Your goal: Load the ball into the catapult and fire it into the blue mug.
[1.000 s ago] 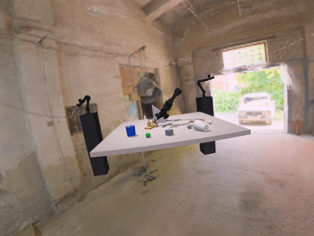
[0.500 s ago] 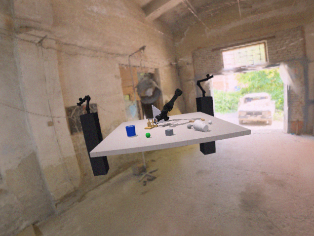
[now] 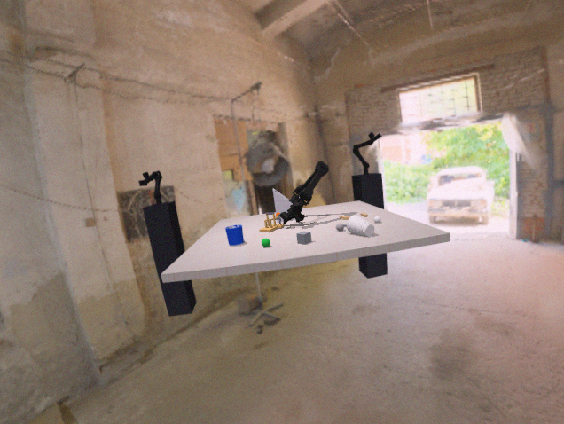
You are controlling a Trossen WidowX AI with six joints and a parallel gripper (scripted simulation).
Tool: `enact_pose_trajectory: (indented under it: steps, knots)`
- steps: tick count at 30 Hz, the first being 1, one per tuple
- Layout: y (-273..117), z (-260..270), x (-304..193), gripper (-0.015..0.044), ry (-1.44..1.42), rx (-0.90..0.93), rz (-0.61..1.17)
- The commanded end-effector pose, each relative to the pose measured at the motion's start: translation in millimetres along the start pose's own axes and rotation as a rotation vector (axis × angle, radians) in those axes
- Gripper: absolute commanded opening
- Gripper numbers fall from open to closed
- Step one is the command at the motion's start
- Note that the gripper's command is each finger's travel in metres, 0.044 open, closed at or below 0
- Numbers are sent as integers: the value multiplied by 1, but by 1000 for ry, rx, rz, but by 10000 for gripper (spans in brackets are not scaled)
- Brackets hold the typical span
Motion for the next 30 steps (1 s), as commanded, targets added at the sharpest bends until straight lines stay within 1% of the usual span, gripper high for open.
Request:
enact_pose_trajectory:
  steps: [1, 3, 4, 8, 11, 12, 15, 16, 30]
  knots:
    - [8, 2, 6, 0, 1, 15, -3]
    - [6, 1, 5, 0, 1, 14, -3]
    - [-2, 0, 3, 0, 0, 13, -2]
    - [-66, -4, -16, 0, -2, 6, -1]
    - [-114, 5, -35, 0, -4, 4, 1]
    - [-122, 8, -38, 0, -4, 4, 2]
    - [-125, 9, -39, 0, -4, 4, 2]
    - [-113, 2, -34, 26, 6, -8, -6]
    - [-119, -60, -63, 394, 375, -104, -196]
Point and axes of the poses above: the point midway between the two fingers, 35 mm back from their tips, its own y axis out along the fingers, its own z axis across the jaws, x = y × z, the point moved 5 cm from there along -y, back along the fingers, and after that the axes turned 10 degrees about -y, right-handed, at the moved point
